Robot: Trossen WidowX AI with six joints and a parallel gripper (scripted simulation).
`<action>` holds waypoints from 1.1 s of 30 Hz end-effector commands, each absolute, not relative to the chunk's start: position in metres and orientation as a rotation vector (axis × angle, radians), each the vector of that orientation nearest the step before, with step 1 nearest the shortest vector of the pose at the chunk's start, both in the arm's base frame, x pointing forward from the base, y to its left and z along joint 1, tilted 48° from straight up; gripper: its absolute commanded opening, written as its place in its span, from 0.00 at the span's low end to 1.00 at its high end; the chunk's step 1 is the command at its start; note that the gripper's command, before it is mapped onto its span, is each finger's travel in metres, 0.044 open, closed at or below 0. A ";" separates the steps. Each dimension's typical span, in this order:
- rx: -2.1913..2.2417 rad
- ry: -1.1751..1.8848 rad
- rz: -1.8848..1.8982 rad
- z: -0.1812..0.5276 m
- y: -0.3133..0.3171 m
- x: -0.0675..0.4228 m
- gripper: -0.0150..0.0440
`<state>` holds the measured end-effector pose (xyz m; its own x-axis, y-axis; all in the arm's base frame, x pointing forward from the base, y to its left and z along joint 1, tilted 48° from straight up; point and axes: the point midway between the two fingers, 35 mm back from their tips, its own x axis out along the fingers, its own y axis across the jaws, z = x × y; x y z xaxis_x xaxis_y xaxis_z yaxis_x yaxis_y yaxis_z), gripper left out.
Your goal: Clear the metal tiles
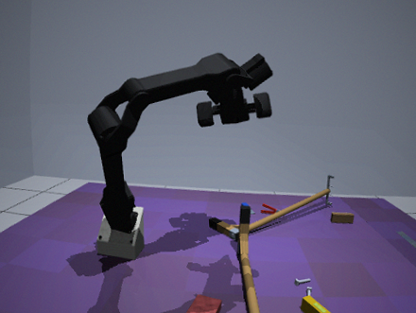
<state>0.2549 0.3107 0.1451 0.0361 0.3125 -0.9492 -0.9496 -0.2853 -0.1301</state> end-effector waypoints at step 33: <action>-2.209 0.852 1.914 0.059 0.245 0.292 0.25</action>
<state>0.2877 0.2512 0.0639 0.0489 -0.2850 -0.9573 -0.5370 -0.8156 0.2154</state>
